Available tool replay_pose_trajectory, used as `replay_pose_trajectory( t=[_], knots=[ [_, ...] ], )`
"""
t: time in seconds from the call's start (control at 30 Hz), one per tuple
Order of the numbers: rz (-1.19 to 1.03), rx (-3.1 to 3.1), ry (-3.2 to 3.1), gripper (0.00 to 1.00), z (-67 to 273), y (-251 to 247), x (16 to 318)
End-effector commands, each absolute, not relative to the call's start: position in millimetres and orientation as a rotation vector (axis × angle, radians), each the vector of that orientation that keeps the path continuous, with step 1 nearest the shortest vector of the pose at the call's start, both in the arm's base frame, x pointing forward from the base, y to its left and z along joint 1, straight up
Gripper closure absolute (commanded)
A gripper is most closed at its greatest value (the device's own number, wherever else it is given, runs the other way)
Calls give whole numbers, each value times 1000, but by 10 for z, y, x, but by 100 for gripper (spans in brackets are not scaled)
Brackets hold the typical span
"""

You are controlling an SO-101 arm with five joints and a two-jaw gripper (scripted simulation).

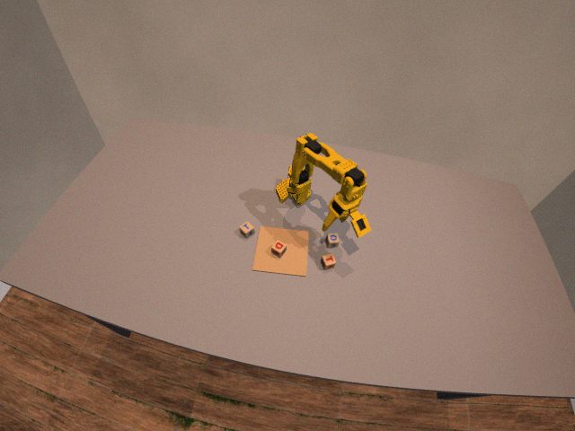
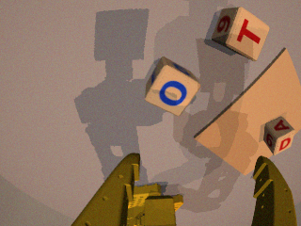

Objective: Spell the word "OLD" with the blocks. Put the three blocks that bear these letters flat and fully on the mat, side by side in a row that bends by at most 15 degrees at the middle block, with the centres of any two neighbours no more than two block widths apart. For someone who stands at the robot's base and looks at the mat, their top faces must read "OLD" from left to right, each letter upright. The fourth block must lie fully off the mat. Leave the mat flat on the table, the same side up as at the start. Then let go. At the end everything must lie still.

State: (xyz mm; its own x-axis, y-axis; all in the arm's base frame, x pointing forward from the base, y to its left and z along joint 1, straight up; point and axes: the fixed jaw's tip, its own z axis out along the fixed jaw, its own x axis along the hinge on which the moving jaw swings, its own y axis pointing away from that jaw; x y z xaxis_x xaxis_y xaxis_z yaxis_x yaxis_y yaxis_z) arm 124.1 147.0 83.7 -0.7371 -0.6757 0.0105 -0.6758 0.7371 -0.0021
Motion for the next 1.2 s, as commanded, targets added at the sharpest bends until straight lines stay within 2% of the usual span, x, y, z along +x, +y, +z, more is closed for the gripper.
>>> replay_pose_trajectory(
  t=[0.0, 0.77, 0.87, 1.07, 1.17],
  knots=[
    [-33, 1186, -2951, 65, 914, 1565, 1241],
    [-33, 1182, -2954, 65, 913, 1569, 1254],
    [-39, 1126, -2987, 65, 902, 1587, 1391],
    [-56, 924, -3094, 65, 814, 1564, 1880],
    [-58, 888, -3112, 65, 790, 1545, 1966]
  ],
)
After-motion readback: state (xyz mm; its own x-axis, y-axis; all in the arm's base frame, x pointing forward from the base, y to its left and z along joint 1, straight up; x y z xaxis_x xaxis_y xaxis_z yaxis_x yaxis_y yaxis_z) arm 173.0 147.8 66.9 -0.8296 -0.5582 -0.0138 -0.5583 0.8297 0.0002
